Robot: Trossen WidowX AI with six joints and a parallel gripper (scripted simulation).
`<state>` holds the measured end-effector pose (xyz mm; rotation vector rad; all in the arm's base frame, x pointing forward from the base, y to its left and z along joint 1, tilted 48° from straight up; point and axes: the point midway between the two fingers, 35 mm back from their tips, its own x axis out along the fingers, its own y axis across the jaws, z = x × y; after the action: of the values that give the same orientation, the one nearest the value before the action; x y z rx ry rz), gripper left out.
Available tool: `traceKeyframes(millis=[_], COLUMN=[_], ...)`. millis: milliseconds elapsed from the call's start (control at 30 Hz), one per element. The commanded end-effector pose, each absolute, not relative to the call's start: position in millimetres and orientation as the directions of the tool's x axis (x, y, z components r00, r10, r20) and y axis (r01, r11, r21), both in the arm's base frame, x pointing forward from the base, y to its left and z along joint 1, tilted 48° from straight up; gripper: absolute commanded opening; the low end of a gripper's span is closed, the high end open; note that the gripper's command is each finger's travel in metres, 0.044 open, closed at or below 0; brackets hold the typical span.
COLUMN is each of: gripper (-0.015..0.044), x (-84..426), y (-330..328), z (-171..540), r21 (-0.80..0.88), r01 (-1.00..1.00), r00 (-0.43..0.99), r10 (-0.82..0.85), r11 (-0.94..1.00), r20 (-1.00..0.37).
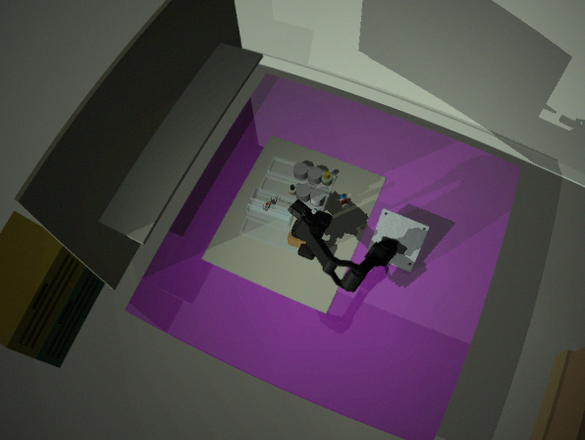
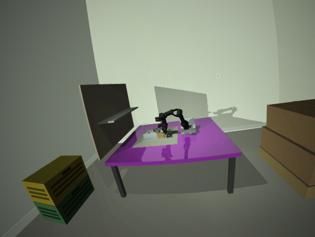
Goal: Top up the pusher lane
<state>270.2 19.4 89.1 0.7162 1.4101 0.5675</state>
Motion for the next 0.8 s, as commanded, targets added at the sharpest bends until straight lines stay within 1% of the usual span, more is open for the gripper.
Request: traceKeyframes(millis=[0, 667, 767], gripper=[0.0440, 0.0440, 0.0361], x=[270, 272, 272], y=[23, 45, 45], z=[85, 65, 65], r21=[0.741, 0.742, 0.742], r01=[0.068, 0.067, 0.067], r00=[0.095, 0.096, 0.096], r10=[0.735, 0.735, 0.735], r11=[0.669, 0.668, 0.668], r20=[-0.672, -0.671, -0.671])
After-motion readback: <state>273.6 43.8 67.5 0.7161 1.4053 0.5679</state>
